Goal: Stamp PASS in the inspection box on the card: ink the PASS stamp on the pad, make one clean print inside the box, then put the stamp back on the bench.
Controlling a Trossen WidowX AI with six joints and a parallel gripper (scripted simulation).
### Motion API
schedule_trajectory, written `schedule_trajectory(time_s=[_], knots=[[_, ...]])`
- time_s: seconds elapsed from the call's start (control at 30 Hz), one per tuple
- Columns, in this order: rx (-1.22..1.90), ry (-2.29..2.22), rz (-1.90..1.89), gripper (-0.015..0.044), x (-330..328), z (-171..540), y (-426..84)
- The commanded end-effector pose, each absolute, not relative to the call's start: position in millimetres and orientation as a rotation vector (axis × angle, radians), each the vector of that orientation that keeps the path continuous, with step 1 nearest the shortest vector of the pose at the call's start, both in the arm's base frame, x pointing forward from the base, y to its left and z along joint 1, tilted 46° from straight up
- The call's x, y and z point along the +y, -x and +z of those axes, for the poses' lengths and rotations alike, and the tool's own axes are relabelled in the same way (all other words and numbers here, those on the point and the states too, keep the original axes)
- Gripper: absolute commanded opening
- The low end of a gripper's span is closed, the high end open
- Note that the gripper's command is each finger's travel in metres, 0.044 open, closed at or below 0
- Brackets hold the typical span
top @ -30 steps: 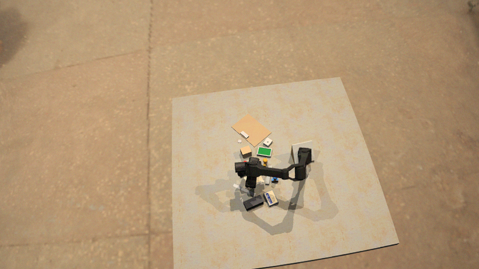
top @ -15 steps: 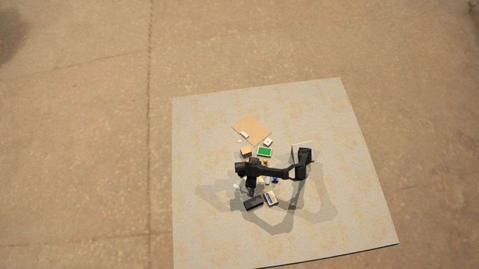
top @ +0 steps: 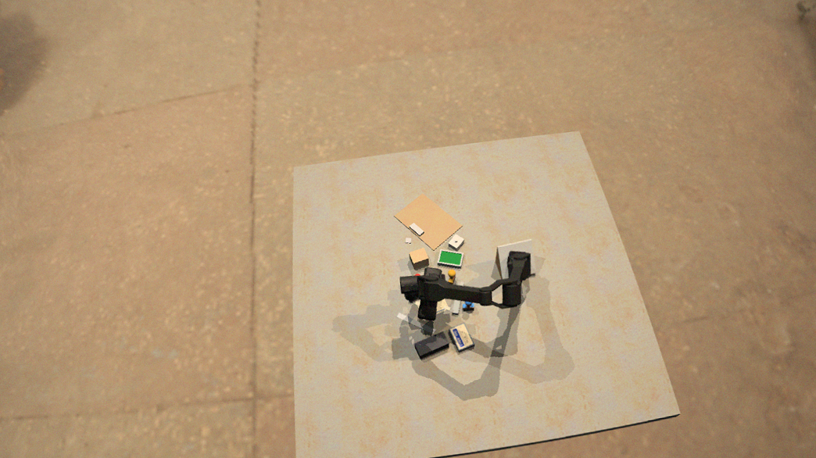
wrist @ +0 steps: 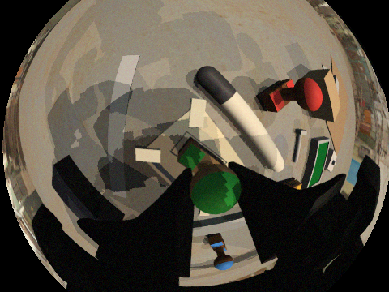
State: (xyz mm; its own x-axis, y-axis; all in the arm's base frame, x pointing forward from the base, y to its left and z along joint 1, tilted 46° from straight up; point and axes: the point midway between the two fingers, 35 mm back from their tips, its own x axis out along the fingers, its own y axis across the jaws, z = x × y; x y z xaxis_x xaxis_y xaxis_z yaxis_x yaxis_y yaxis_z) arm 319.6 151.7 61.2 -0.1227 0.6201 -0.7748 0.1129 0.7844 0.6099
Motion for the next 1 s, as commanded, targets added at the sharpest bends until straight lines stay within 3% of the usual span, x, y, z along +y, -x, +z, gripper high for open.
schedule_trajectory(time_s=[0.0,0.97], knots=[[1.661,-0.589,0.485,0.0,154.5,61.1,-319.2],[1.661,-0.589,0.485,0.0,153.4,62.2,-319.6]])
